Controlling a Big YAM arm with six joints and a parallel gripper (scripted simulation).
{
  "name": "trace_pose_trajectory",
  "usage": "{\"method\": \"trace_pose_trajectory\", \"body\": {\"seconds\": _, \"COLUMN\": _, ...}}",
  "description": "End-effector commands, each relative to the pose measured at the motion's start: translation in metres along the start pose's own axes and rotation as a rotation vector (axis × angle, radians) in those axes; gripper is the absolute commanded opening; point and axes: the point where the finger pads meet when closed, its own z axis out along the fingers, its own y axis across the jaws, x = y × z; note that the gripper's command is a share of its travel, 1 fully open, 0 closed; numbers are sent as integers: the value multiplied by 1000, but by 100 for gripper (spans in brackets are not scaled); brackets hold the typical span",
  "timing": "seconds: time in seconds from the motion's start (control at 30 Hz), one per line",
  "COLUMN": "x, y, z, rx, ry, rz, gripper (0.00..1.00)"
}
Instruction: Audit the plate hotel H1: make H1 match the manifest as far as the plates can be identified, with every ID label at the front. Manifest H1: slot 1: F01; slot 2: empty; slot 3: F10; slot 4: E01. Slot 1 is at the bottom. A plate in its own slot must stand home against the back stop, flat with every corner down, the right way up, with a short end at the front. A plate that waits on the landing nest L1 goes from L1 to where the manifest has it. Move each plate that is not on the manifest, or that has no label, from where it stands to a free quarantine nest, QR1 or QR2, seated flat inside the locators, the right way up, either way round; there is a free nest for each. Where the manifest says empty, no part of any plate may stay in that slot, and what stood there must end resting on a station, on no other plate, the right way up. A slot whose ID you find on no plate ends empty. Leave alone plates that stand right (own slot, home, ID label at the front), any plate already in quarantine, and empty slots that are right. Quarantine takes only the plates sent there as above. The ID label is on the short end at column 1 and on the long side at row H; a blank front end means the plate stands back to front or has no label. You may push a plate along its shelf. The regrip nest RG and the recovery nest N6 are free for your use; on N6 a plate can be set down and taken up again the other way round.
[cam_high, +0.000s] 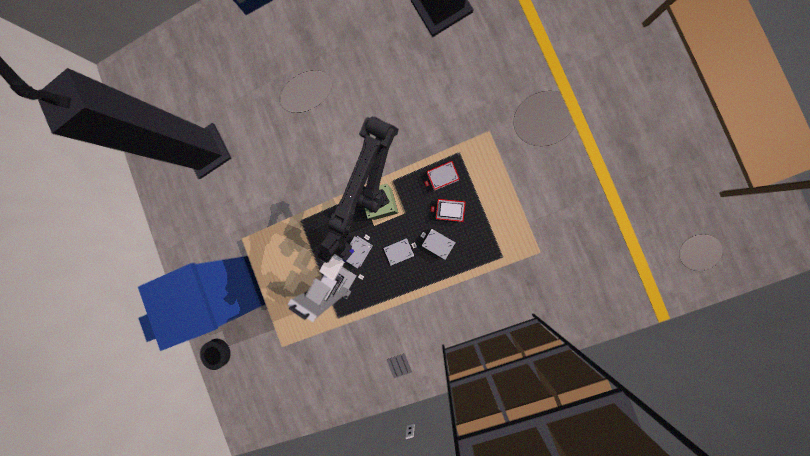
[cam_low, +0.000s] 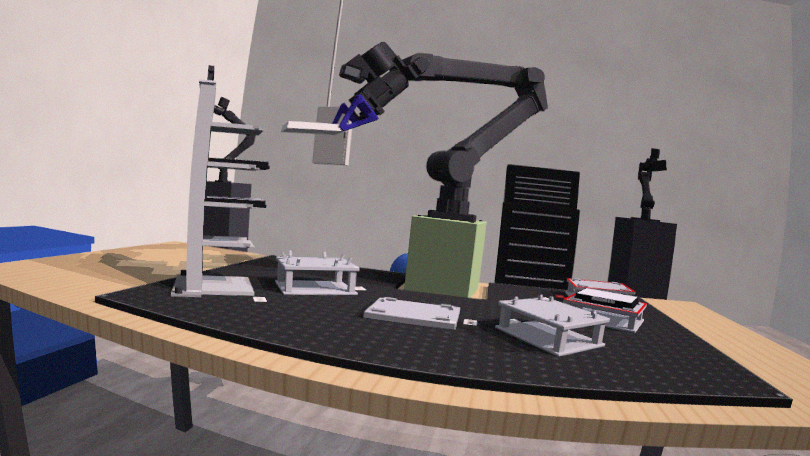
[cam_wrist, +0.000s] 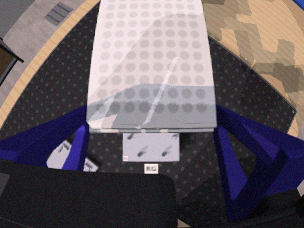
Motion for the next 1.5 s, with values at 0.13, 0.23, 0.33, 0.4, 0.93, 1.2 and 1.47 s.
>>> {"method": "trace_pose_trajectory", "body": {"seconds": 0.13, "x": -59, "y": -1, "z": -15, "rx": -2, "ry": -111, "rz": -3, "gripper": 86}}
{"method": "trace_pose_trajectory", "body": {"seconds": 0.23, "x": -62, "y": -1, "z": -12, "rx": -1, "ry": -111, "rz": -1, "gripper": 86}}
{"method": "trace_pose_trajectory", "body": {"seconds": 0.33, "x": -64, "y": -1, "z": -10, "rx": -2, "ry": -111, "rz": -3, "gripper": 86}}
{"method": "trace_pose_trajectory", "body": {"seconds": 0.4, "x": -65, "y": -1, "z": -8, "rx": -1, "ry": -111, "rz": -2, "gripper": 86}}
{"method": "trace_pose_trajectory", "body": {"seconds": 0.93, "x": -76, "y": -1, "z": 2, "rx": -2, "ry": -110, "rz": -3, "gripper": 86}}
{"method": "trace_pose_trajectory", "body": {"seconds": 1.2, "x": -80, "y": -1, "z": 6, "rx": -1, "ry": -110, "rz": -3, "gripper": 86}}
{"method": "trace_pose_trajectory", "body": {"seconds": 1.47, "x": -86, "y": -1, "z": 13, "rx": -2, "ry": -110, "rz": -3, "gripper": 86}}
